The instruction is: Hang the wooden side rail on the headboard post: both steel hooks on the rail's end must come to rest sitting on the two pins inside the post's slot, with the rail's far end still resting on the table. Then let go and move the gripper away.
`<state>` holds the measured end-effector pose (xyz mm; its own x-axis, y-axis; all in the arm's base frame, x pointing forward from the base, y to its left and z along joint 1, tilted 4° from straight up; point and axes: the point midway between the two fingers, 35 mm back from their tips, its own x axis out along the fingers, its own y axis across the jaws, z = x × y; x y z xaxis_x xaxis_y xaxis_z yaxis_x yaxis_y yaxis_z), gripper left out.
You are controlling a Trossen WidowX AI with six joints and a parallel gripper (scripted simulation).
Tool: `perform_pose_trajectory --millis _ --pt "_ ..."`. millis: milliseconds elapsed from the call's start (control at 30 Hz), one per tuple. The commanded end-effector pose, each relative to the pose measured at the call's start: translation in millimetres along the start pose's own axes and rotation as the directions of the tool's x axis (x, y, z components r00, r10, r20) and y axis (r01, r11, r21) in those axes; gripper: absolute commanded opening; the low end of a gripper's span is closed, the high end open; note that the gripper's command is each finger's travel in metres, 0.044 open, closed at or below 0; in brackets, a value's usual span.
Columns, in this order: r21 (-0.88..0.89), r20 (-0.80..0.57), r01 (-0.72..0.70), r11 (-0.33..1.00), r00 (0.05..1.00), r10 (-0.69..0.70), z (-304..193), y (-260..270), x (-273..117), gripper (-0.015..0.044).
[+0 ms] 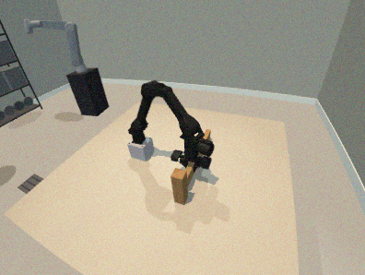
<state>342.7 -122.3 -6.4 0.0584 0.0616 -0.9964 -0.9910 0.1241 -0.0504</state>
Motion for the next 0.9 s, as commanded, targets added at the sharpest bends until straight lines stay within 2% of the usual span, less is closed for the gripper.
perform_pose_trajectory --millis 0,867 --pt "-0.002 -0.006 0.004 1.0 1.0 -0.004 -2.8 -0.5 -2.5 0.0" --pt "-0.002 -0.006 0.005 1.0 1.0 -0.005 -5.8 -3.5 -3.5 0.0"
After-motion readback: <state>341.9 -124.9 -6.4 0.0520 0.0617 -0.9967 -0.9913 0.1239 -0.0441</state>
